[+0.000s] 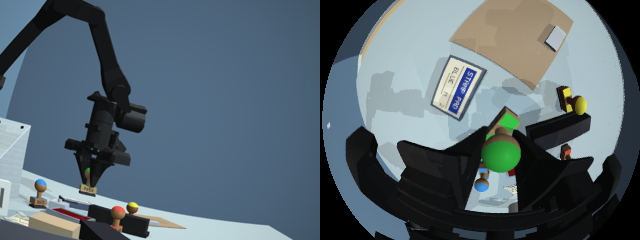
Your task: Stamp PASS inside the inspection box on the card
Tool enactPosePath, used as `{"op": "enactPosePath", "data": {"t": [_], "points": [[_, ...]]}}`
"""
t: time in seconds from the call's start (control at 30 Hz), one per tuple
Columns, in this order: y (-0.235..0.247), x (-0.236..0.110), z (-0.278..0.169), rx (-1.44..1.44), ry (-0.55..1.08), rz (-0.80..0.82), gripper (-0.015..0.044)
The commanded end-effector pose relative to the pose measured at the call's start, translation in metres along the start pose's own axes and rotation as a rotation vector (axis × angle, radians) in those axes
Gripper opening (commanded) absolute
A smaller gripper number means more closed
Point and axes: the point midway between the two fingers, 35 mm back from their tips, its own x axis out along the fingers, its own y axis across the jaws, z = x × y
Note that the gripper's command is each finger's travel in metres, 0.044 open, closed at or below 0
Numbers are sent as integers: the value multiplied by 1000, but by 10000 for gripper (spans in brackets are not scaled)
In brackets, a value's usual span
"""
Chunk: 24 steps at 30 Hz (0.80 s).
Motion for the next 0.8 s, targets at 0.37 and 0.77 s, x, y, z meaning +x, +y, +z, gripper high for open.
{"op": "enactPosePath", "data": {"t": [0.37, 0.77], "points": [[0, 26, -3, -7, 9, -3, 0], [0, 46, -5, -7, 11, -3, 0]]}}
